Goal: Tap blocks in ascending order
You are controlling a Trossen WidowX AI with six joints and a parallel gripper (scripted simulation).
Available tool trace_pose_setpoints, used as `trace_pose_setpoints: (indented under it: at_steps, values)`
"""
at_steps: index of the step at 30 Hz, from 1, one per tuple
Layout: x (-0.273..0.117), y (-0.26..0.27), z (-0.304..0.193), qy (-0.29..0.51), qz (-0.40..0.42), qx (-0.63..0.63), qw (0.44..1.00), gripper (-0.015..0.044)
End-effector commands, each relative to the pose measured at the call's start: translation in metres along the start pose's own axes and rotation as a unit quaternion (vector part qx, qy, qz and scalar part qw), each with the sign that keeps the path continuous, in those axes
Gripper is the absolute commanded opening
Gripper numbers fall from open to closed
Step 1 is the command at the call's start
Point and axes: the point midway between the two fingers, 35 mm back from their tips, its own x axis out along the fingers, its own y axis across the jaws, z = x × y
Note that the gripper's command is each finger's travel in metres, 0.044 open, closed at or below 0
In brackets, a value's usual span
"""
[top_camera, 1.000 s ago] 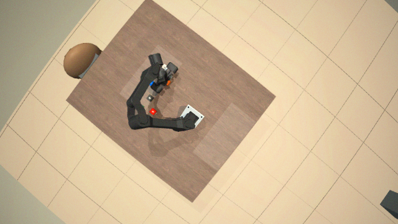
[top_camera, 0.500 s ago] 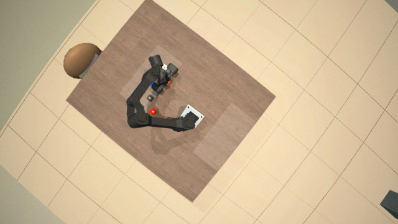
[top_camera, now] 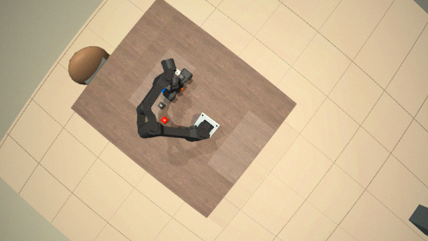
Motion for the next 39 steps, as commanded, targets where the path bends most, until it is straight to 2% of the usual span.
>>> trace_pose_setpoints:
  at_steps: [1, 4, 8, 15, 19, 27, 33, 39]
  values:
    - [-0.011, 0.000, 0.004, -0.005, -0.005, -0.006, 1.000, 0.0020]
    - [-0.024, -0.001, 0.005, -0.005, -0.006, -0.006, 1.000, 0.0020]
    - [-0.089, -0.001, 0.004, -0.005, -0.007, -0.005, 1.000, 0.0020]
    - [-0.092, 0.001, 0.004, -0.005, -0.007, -0.005, 1.000, 0.0020]
    - [-0.094, 0.038, 0.020, -0.007, -0.015, -0.006, 1.000, 0.0020]
    - [-0.091, 0.156, 0.037, -0.006, -0.004, -0.006, 1.000, 0.0020]
    - [-0.088, 0.164, 0.036, -0.005, -0.002, -0.006, 1.000, 0.0020]
    - [-0.012, 0.164, 0.037, -0.005, 0.000, -0.006, 1.000, 0.0020]
